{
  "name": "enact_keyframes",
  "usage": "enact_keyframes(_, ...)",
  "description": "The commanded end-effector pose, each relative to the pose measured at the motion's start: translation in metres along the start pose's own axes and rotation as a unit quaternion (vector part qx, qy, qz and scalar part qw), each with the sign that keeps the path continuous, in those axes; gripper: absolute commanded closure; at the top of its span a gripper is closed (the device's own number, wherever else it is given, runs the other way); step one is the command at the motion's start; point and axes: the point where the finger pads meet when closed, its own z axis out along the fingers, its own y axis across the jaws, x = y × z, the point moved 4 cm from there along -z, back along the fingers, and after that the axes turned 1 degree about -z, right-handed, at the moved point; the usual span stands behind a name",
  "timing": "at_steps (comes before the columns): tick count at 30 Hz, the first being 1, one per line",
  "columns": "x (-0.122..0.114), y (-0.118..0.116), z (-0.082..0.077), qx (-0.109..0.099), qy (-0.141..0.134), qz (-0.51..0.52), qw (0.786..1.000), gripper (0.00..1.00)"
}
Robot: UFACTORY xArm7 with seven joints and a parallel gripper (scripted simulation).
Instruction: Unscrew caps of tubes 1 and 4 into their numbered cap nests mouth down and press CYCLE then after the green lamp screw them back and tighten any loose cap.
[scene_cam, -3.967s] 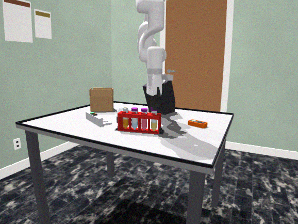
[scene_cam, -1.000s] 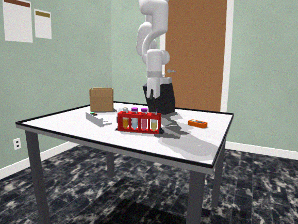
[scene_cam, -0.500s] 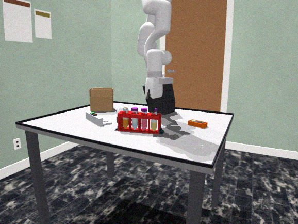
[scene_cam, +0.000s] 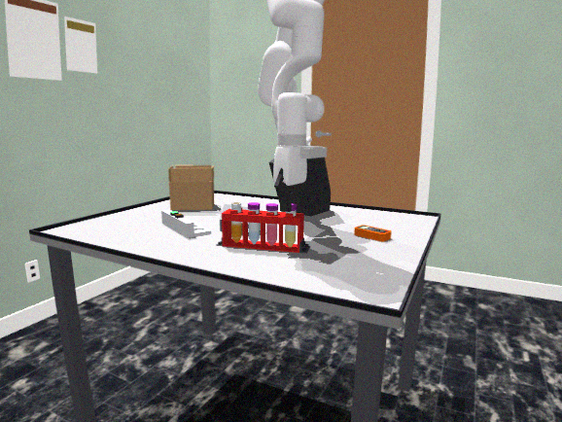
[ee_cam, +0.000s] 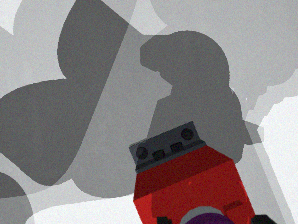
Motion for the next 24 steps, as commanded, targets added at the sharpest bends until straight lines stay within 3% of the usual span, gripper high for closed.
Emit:
enact_keyframes(1, 0.0007, 0.0006, -0.0014, -0.001, 0.001, -0.071, 0.997, 0.54)
enact_keyframes(9, 0.0006, 0.0006, -0.0013, -0.001, 0.001, -0.19, 0.982, 0.54)
enact_keyframes(19, 0.0005, 0.0007, -0.0014, -0.001, 0.001, -0.375, 0.927, 0.54)
enact_keyframes(24, 0.0004, 0.0008, -0.0015, -0.001, 0.001, -0.375, 0.927, 0.54)
